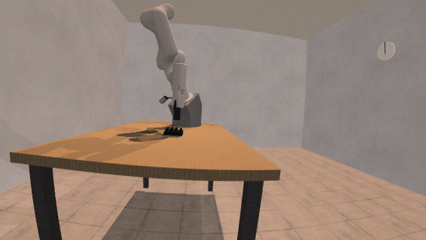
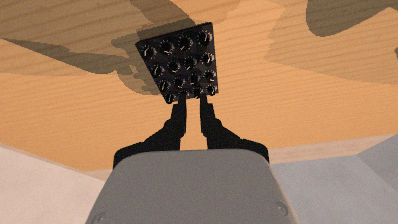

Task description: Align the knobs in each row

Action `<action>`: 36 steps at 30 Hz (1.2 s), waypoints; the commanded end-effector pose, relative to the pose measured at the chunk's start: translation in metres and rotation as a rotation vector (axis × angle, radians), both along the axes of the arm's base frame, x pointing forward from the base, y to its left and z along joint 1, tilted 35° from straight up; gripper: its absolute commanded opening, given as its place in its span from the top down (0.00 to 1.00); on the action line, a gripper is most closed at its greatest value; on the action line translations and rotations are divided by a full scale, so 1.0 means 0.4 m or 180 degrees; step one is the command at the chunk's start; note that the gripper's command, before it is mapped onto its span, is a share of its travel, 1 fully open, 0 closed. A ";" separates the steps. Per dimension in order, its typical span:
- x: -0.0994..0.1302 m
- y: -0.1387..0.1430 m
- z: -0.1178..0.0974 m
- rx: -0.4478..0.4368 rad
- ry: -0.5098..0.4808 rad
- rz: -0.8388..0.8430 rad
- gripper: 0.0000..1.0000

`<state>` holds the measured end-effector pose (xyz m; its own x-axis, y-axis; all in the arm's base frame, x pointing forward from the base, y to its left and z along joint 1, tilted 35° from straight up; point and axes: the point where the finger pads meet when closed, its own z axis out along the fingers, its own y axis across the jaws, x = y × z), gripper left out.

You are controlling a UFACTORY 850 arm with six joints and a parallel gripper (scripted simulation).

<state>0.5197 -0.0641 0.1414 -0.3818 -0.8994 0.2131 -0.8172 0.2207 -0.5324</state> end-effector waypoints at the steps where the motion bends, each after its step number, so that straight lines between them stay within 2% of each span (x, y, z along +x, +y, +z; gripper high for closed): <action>1: 0.001 0.000 0.001 0.0000 -0.0003 0.0001 0.81; 18: 0.006 -0.004 -0.009 0.0000 -0.0007 0.0001 0.81; 36: 0.026 -0.023 -0.052 0.0000 -0.0007 0.0001 0.81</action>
<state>0.5281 -0.0722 0.1233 -0.3819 -0.8993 0.2130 -0.8170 0.2207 -0.5328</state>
